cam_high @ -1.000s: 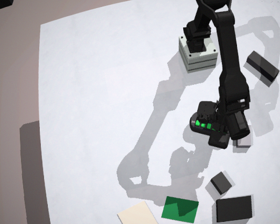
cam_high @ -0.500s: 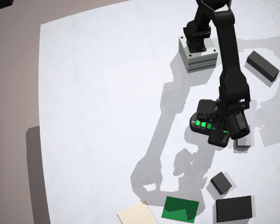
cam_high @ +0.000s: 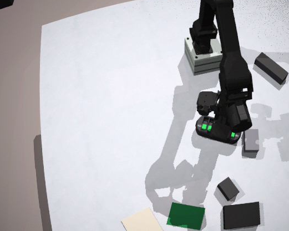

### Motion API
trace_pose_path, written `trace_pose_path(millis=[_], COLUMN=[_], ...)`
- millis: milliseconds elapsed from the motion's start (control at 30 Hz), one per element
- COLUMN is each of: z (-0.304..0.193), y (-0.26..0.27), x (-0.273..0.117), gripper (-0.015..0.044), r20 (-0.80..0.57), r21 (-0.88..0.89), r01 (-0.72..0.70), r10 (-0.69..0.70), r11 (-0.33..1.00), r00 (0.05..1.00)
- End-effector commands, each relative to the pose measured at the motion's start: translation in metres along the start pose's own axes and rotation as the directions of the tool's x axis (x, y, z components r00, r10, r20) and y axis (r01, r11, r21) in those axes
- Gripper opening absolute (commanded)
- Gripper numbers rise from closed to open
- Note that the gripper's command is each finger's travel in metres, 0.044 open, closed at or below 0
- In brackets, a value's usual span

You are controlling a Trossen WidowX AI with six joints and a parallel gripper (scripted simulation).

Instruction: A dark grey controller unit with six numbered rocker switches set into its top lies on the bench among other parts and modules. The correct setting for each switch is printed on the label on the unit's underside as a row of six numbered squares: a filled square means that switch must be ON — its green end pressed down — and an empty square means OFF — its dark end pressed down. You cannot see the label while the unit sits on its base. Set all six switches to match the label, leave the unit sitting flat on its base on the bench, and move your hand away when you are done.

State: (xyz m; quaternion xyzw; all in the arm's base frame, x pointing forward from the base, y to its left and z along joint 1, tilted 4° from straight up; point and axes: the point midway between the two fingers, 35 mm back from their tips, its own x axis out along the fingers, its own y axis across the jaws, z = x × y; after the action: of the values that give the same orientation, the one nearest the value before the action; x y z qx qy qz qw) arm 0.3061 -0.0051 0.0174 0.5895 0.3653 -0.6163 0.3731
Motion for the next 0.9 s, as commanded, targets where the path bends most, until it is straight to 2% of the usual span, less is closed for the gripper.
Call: trace_pose_path(millis=[0, 567, 867], z=[0.005, 0.006, 0.004], y=[-0.002, -0.002, -0.046], x=[-0.002, -0.002, 0.024], gripper=[0.0, 0.0, 0.0], r20=[0.001, 0.001, 0.004], r21=[-0.005, -0.002, -0.003], r01=[-0.003, -0.006, -0.175], r10=[0.003, 0.006, 0.175], r11=[1.0, 1.0, 0.985], r00=[1.0, 1.0, 0.985])
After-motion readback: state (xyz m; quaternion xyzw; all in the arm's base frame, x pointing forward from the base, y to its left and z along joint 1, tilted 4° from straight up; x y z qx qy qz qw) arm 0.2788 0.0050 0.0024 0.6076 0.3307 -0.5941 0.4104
